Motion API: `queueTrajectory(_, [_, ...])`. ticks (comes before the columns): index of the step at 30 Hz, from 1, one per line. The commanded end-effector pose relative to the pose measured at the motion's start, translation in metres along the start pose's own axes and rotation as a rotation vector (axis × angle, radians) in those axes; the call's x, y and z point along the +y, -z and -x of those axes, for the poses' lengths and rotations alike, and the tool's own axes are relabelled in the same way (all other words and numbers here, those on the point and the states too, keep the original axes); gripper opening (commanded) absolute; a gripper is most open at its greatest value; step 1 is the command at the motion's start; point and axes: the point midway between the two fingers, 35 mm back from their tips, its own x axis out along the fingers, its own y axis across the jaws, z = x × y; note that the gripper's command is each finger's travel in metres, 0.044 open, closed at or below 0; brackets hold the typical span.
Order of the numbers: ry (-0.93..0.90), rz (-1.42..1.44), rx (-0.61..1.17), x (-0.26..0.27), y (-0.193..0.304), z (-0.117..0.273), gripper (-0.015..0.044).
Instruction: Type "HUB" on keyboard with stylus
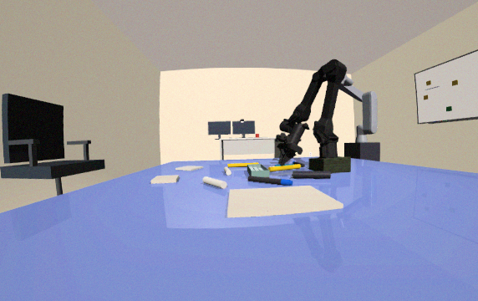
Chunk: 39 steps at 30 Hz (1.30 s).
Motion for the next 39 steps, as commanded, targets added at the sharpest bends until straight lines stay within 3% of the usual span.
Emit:
queueTrajectory(1, [-0.006,0.0,0.001,0.001,0.003,-0.003,0.015])
queueTrajectory(16, [-0.006,0.0,0.001,0.002,0.006,-0.01,0.015])
queueTrajectory(21, [-0.002,-0.001,0.001,0.001,0.005,-0.008,0.0019])
queueTrajectory(24, [-0.002,-0.001,0.001,0.001,0.005,-0.008,0.0])
queueTrajectory(39, [-0.002,-0.001,0.001,-0.002,-0.009,0.014,0.0])
